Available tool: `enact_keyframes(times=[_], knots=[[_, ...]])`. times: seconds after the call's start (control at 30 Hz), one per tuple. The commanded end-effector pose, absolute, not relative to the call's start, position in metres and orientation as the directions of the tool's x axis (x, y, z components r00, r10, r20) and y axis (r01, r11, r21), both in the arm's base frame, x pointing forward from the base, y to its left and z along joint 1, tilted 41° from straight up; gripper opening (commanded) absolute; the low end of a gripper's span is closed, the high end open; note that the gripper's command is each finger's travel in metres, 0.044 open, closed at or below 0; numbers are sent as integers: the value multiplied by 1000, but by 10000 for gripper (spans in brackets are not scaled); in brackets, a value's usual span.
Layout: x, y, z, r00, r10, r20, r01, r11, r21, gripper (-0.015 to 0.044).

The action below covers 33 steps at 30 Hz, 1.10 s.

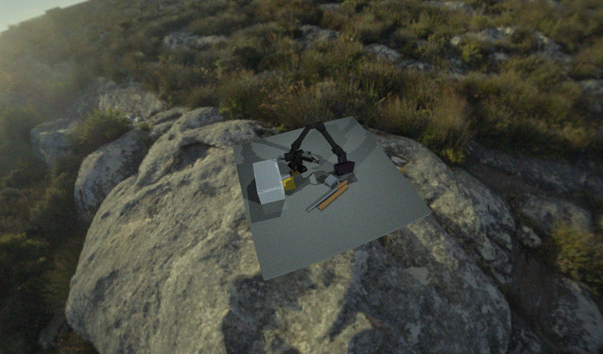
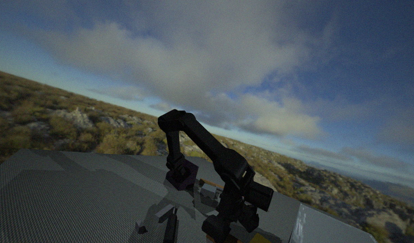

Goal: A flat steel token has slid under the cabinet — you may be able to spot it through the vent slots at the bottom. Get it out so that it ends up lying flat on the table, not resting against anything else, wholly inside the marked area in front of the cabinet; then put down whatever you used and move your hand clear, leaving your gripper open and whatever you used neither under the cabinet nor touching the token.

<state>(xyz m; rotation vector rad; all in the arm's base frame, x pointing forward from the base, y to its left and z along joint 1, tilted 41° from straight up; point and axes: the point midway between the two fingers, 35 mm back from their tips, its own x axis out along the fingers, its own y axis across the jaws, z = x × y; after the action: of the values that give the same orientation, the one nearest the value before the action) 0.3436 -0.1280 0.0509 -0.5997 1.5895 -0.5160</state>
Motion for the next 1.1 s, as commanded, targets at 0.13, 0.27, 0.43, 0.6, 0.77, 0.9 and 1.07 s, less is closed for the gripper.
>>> enact_keyframes(times=[0.13,0.27,0.43,0.6,0.77,0.9,1.07], knots=[[354,-128,51,-63,-650,-757,-72,760,-646,0],[358,-128,51,-63,-650,-757,-71,760,-646,0],[363,-128,50,-63,-650,-757,-71,760,-646,0],[368,-128,50,-62,-650,-757,-71,760,-646,0],[372,-128,50,-62,-650,-757,-71,760,-646,0],[376,-128,50,-62,-650,-757,-70,760,-646,0],[380,-128,49,-62,-650,-758,-70,760,-646,0]])
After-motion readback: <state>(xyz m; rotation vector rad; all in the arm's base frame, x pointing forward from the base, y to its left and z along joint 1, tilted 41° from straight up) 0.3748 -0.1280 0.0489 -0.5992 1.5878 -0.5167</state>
